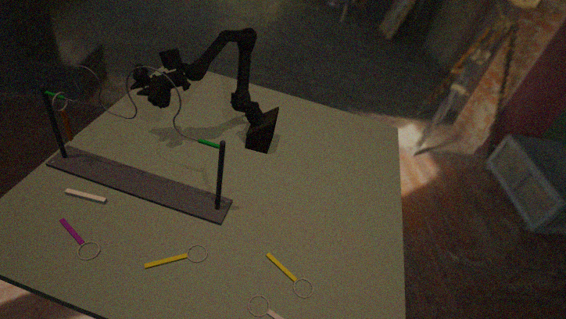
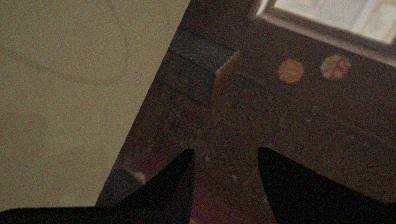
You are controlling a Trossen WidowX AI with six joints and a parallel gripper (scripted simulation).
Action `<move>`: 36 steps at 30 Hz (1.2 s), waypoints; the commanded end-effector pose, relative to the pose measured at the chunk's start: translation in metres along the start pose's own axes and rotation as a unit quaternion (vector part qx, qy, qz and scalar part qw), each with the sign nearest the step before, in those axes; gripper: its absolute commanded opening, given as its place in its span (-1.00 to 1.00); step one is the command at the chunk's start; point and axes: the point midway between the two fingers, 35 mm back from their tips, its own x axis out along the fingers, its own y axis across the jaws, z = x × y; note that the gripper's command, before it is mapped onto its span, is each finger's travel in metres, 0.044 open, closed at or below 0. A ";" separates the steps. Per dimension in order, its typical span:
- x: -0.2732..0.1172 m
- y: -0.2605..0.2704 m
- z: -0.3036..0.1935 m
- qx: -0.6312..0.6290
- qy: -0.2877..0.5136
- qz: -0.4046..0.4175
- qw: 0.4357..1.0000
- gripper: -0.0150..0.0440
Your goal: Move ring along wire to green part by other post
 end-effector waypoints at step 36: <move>0.177 -0.011 0.122 0.538 -0.619 0.175 0.544 0.05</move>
